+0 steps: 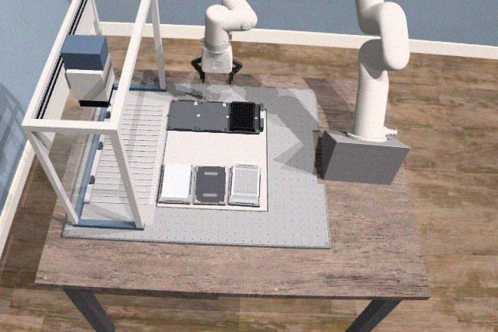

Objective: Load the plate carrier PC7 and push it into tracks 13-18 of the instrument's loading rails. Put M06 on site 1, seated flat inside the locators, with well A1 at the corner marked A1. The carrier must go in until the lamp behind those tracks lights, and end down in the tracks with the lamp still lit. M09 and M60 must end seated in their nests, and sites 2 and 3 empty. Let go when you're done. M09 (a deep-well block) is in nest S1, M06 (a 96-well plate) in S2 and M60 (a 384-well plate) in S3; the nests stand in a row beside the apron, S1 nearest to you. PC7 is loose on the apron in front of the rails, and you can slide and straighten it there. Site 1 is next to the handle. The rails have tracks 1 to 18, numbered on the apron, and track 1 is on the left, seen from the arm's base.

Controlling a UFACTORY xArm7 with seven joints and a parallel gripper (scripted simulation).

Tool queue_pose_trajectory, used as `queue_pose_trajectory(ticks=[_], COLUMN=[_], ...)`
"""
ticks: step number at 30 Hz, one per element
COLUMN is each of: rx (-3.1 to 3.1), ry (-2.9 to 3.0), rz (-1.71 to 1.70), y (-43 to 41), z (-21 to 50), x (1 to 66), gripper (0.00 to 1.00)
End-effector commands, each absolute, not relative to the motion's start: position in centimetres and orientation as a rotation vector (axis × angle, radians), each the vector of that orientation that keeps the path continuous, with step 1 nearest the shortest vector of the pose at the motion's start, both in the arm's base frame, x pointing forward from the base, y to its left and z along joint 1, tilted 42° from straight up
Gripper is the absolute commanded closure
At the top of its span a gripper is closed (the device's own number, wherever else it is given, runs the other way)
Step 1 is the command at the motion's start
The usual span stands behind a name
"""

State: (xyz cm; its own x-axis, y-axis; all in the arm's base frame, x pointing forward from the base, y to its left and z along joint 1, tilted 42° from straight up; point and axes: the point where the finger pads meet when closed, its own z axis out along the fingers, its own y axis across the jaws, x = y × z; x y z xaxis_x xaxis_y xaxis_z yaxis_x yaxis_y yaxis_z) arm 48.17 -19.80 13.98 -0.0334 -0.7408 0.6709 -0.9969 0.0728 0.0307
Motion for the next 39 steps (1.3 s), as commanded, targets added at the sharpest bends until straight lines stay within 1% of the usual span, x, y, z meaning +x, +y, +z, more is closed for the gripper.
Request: queue_pose_trajectory(ticks=[1, 7, 21, 39], rx=[1.725, 1.725, 1.725, 1.725], ry=[-1.828, -1.828, -1.828, -1.828], rz=[0.634, 0.634, 0.634, 0.634], y=[-21.1, -22.3, -22.3, -24.1], z=[15.4, 16.5, 16.5, 14.5], x=[48.3, 48.2, 48.2, 48.0], gripper=[0.00, 0.00, 0.00, 0.00])
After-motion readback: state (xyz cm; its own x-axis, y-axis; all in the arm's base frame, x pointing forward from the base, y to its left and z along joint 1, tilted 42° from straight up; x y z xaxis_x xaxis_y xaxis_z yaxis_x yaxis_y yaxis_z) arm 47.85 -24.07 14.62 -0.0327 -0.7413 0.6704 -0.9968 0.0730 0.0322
